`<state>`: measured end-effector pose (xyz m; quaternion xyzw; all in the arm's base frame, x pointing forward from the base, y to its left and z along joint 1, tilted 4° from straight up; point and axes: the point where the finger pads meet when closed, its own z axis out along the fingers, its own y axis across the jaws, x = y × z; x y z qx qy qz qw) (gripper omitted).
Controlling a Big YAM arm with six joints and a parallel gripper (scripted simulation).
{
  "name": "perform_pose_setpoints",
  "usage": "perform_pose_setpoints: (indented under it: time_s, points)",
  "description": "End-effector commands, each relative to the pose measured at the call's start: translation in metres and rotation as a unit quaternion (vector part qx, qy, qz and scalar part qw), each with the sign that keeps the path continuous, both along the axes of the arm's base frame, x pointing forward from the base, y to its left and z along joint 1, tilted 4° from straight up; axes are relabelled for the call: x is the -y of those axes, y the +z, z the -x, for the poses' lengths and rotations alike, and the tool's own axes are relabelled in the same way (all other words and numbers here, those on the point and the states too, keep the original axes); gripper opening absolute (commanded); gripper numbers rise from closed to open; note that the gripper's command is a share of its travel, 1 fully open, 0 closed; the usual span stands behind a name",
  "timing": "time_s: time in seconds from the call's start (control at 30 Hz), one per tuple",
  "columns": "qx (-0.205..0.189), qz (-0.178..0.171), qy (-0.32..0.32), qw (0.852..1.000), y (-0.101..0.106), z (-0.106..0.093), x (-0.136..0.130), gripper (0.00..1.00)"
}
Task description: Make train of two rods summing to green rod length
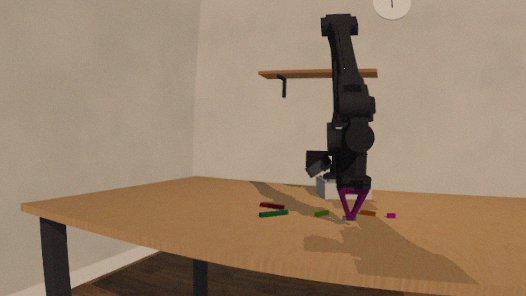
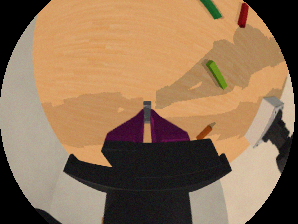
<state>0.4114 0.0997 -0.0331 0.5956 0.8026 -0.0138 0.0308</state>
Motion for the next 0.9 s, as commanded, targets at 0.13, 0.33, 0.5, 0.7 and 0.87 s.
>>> perform_pose_setpoints:
  time_s: [0.13,0.33,0.5,0.7,0.87]
  points:
    - [0.008,0.0,0.0,1.0,0.0013,-0.0123,0.0042,0.03]
    - [0.009,0.0,0.0,1.0,0.0019,-0.0135,0.0038,0.03]
    - [0.011,0.0,0.0,1.0,0.0035,-0.0162,0.0029,0.03]
    - [0.012,-0.001,0.0,1.0,0.0043,-0.0177,0.0024,0.03]
    - [0.012,-0.001,0.0,1.0,0.0044,-0.0179,0.0023,0.03]
